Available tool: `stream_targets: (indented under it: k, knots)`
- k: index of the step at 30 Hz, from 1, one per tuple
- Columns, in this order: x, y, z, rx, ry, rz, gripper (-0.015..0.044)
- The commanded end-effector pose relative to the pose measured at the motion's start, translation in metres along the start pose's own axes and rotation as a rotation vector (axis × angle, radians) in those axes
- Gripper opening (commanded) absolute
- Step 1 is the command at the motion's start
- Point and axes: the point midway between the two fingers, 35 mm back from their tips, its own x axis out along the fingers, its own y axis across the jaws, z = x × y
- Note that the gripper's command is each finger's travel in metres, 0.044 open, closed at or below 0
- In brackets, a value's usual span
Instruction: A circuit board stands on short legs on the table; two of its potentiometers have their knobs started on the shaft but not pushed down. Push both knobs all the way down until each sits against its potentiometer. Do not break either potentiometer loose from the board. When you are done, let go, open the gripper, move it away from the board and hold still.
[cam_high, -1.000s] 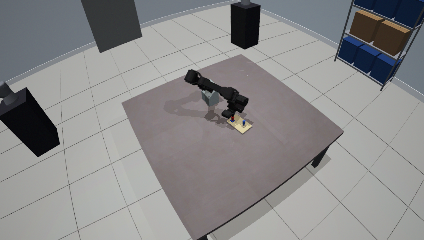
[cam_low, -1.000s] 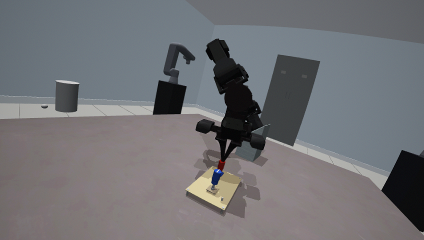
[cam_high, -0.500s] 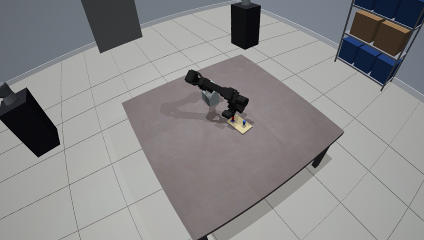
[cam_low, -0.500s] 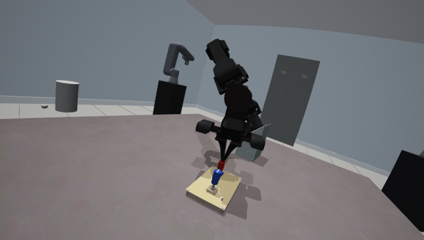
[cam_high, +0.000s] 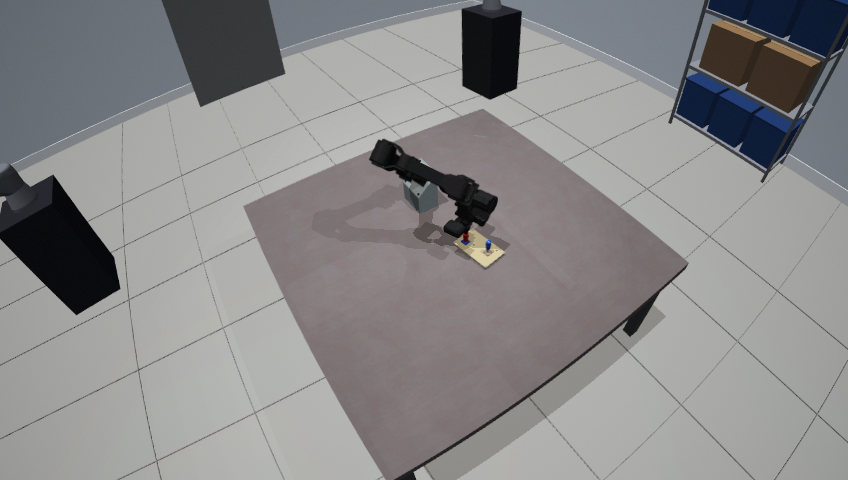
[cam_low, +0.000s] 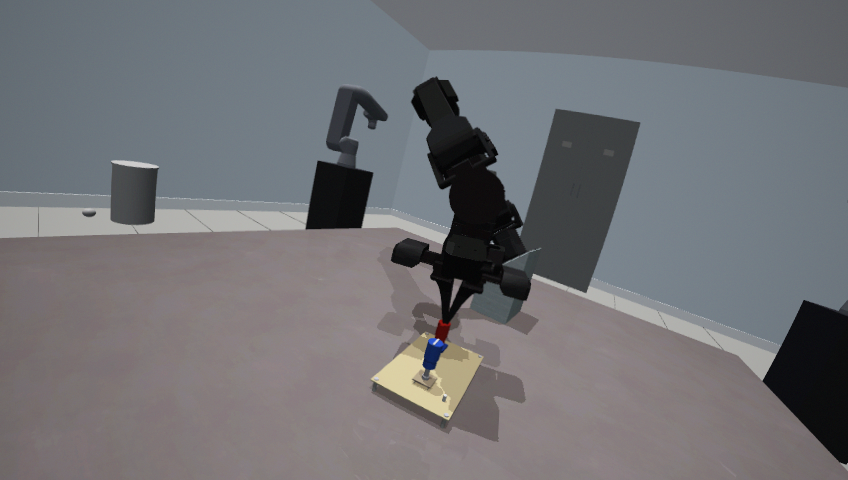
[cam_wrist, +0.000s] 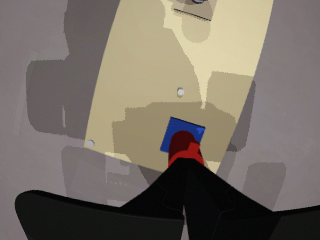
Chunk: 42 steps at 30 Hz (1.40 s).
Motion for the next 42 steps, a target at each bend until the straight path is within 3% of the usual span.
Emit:
stream_targets:
  k: [1,17,25,33,42]
  knots:
    - [0.004,-0.003,0.001,0.023,0.013,-0.001,0.0000]
    - [-0.021,-0.002,0.001,0.023,0.013,0.000,0.0000]
    - [-0.015,-0.002,0.000,0.014,0.019,-0.006,0.0210]
    - [-0.024,0.000,0.009,-0.055,-0.020,0.018,0.0000]
    - [-0.051,-0.005,0.070,0.001,0.000,0.008,0.0000]
